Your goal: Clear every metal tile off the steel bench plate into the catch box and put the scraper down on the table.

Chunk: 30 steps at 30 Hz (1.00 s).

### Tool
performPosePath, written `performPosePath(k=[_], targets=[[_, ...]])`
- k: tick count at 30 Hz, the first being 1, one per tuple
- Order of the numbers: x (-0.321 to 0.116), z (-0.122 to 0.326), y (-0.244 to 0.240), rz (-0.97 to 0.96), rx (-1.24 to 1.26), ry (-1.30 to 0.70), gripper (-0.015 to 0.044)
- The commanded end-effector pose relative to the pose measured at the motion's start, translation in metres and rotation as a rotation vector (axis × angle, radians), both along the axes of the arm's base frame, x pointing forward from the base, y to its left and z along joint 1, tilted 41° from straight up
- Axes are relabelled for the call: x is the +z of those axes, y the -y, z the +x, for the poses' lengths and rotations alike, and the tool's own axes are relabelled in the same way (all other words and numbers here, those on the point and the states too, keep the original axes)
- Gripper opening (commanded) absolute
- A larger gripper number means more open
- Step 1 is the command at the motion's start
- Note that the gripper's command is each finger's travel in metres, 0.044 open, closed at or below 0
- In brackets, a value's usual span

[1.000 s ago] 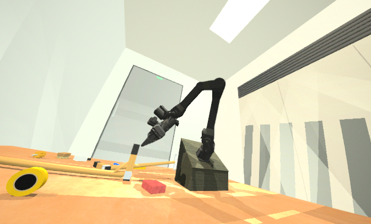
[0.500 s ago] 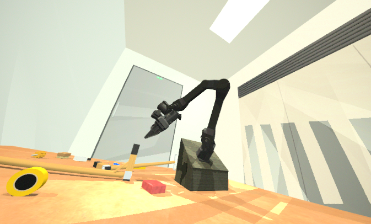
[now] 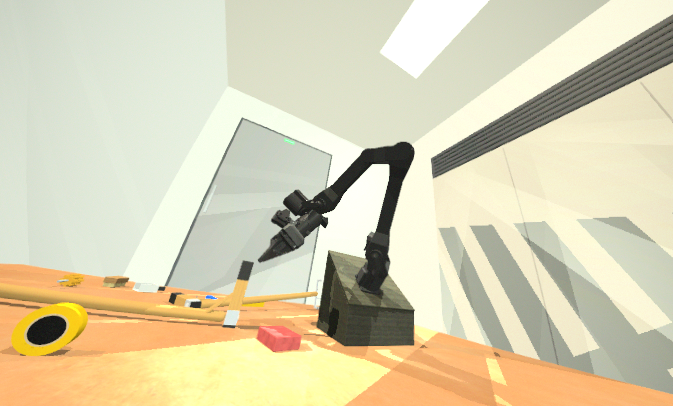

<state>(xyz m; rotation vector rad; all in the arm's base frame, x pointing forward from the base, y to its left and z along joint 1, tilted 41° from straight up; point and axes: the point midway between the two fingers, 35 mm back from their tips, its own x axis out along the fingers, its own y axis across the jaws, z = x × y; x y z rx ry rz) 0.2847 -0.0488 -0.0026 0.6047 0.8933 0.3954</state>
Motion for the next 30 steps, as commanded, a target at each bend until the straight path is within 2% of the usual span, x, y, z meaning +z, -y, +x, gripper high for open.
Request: performPosePath(k=[1,30], targets=[[-0.005,0.001,-0.002,0.003,-0.004,-0.008,0.0440],[-0.034,0.030,-0.026,-0.001,-0.002,-0.011,0.0440]])
